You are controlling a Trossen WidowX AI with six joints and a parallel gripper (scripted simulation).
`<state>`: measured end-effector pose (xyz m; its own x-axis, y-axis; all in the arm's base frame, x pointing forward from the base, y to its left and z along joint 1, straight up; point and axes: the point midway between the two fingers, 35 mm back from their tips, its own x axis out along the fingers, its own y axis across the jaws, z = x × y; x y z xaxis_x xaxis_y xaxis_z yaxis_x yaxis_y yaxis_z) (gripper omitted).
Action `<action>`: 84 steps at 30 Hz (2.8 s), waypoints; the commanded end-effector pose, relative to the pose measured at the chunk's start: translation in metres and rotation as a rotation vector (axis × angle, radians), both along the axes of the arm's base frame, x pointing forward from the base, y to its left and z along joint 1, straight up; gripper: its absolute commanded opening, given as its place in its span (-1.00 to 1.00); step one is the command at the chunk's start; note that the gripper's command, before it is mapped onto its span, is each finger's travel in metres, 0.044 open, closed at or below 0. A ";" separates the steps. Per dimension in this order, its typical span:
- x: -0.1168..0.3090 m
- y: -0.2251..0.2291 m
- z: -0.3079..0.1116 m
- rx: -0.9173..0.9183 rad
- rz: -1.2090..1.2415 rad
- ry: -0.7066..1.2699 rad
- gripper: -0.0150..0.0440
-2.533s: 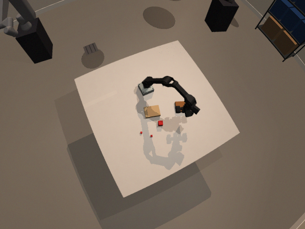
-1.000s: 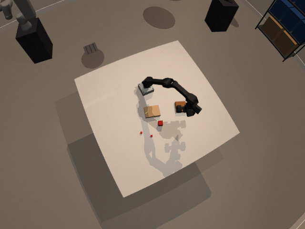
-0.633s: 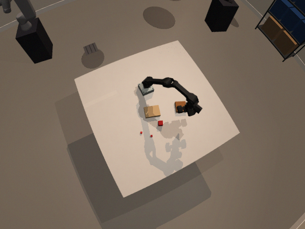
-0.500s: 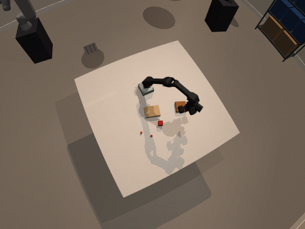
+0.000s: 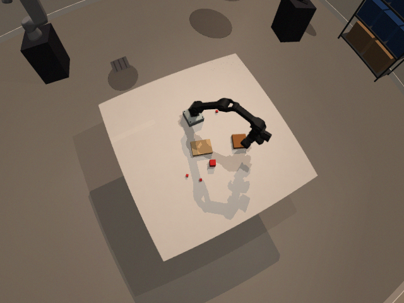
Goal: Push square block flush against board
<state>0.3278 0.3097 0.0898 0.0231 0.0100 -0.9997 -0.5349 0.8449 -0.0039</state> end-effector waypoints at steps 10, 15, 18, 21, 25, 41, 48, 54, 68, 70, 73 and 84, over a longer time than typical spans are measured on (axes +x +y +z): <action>-0.032 0.025 -0.015 0.001 0.411 -0.012 -0.49; -0.045 0.034 -0.023 0.000 0.580 -0.014 -0.49; -0.054 0.039 -0.028 0.000 0.681 -0.015 -0.49; -0.063 0.044 -0.033 -0.001 0.782 -0.016 -0.49; -0.067 0.046 -0.035 -0.001 0.831 -0.017 -0.49; -0.066 0.044 -0.090 -0.001 0.831 -0.017 -0.49; -0.066 0.038 -0.090 -0.002 0.831 -0.017 -0.49; -0.067 0.032 -0.090 -0.002 0.831 -0.016 -0.49; -0.068 0.018 -0.090 -0.003 0.831 -0.016 -0.49; -0.068 0.016 -0.091 -0.003 0.831 -0.016 -0.49; -0.068 0.013 -0.091 -0.004 0.831 -0.016 -0.49; -0.069 0.002 -0.091 -0.004 0.831 -0.015 -0.49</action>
<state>0.2584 0.3192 0.0016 0.0293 0.0381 -0.9988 -0.9853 0.1696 -0.0224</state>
